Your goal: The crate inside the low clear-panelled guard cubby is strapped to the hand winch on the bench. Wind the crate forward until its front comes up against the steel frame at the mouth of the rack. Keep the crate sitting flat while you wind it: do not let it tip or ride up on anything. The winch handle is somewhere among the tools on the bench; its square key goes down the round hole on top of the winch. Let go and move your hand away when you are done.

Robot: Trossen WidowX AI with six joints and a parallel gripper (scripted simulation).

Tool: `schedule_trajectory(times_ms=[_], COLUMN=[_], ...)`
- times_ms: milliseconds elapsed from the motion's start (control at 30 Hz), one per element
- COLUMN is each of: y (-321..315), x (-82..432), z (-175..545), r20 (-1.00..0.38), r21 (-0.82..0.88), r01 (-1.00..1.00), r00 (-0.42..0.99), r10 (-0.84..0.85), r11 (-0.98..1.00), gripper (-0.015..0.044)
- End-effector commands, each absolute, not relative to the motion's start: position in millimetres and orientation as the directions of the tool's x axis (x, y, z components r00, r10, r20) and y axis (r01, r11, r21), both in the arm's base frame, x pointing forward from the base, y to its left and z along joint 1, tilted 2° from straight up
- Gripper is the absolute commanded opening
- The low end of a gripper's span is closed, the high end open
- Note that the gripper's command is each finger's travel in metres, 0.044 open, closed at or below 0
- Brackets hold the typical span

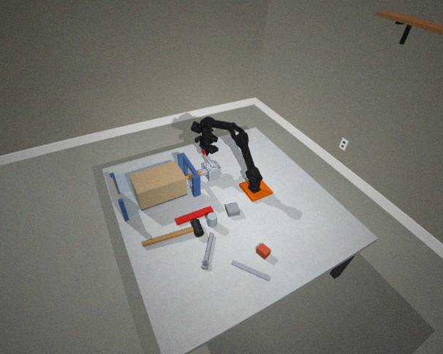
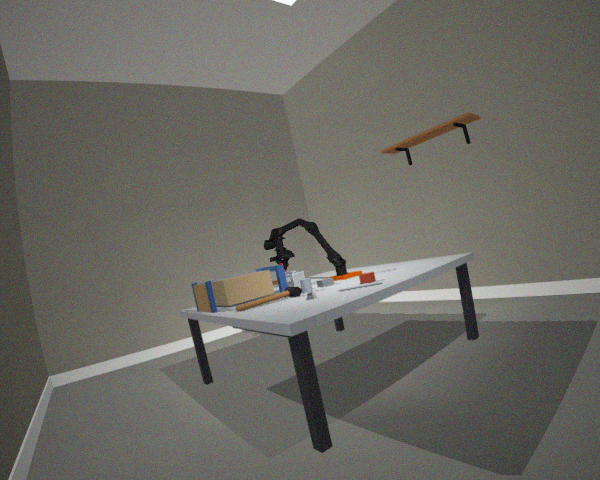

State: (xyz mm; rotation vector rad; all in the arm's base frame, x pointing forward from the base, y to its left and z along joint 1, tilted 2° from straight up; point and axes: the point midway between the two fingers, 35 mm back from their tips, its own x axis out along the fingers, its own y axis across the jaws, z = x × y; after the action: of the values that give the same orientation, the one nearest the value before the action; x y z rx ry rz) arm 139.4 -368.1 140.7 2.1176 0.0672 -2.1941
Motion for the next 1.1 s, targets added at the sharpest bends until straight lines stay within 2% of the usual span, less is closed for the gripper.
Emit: schedule_trajectory(times_ms=[0,1067], y=[-369,-358], x=[155,198], z=[140,139], r20=[-0.999,-0.999], r21=[0.038,0.038], r01=[0.106,0.106], r00=[-0.015,-0.011], r10=[-0.04,-0.039], r11=[-0.994,-0.994], gripper=[0.0,0.0])
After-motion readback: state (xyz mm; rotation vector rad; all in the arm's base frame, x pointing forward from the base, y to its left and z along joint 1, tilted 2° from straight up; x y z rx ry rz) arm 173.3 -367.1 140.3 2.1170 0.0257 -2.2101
